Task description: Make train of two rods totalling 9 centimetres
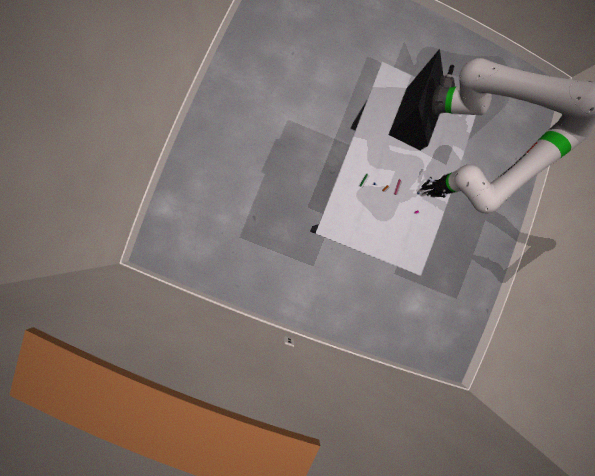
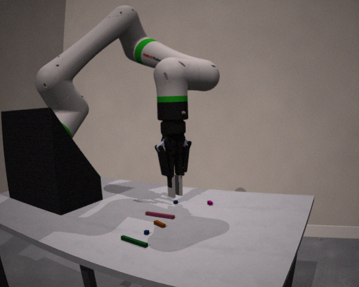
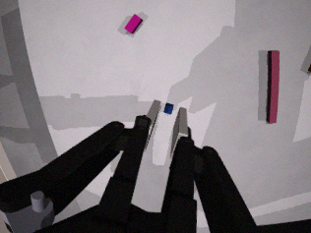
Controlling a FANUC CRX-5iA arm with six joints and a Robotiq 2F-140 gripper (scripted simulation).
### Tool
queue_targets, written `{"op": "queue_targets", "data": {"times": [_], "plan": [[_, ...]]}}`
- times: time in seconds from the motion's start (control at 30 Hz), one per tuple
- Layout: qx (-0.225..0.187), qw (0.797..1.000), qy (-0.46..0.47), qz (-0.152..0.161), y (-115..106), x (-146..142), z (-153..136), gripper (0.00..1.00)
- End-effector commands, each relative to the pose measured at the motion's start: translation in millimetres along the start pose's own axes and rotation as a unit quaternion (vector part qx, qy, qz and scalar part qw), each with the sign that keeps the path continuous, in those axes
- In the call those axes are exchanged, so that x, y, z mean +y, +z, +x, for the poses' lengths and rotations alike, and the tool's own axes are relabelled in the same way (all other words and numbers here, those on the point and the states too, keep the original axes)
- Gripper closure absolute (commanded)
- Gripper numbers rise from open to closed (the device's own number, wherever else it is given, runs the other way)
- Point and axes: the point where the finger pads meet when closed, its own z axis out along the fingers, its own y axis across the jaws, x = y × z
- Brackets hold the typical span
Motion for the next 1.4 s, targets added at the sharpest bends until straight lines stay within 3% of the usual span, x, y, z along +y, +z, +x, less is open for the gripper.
{"op": "queue_targets", "data": {"times": [0.0, 1.37], "plan": [[0.0, 1.0, 0.0, 0.0, 2.8, 0.0, 0.2, 0.85], [0.0, 1.0, 0.0, 0.0, 8.2, 0.0, 0.2, 0.85]]}}
